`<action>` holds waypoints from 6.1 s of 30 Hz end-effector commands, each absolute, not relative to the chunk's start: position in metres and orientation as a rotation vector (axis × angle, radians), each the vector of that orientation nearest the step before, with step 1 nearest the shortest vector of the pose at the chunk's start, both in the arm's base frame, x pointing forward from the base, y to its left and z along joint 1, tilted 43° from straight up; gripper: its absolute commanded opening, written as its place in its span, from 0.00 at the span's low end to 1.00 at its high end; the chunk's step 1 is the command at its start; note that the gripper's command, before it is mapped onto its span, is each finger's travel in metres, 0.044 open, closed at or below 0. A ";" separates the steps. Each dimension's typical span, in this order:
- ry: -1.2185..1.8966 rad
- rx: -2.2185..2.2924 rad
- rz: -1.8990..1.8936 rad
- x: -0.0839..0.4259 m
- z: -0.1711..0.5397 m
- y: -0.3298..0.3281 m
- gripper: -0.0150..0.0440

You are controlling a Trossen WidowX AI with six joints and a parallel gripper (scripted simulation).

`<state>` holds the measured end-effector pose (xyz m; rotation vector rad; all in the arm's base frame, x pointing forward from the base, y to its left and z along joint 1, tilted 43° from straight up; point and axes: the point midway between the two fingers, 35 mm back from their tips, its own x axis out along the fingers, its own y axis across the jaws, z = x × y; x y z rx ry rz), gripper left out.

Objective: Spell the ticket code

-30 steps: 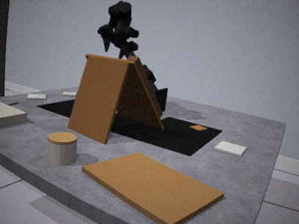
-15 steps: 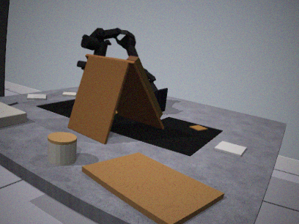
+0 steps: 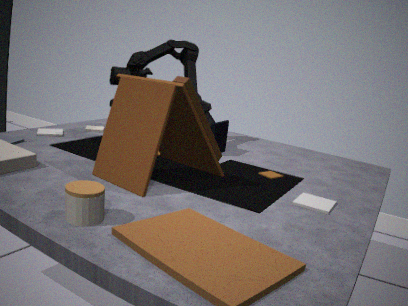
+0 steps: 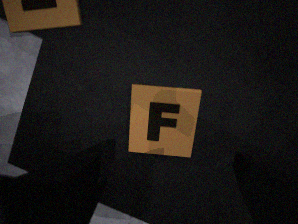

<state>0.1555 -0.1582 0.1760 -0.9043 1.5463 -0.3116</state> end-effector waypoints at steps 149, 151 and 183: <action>1.145 -0.903 -0.409 0.229 0.166 -0.127 0.25; 1.094 -0.894 -0.414 0.238 0.168 -0.120 0.25; 0.577 -0.677 -0.358 0.306 0.205 -0.020 0.25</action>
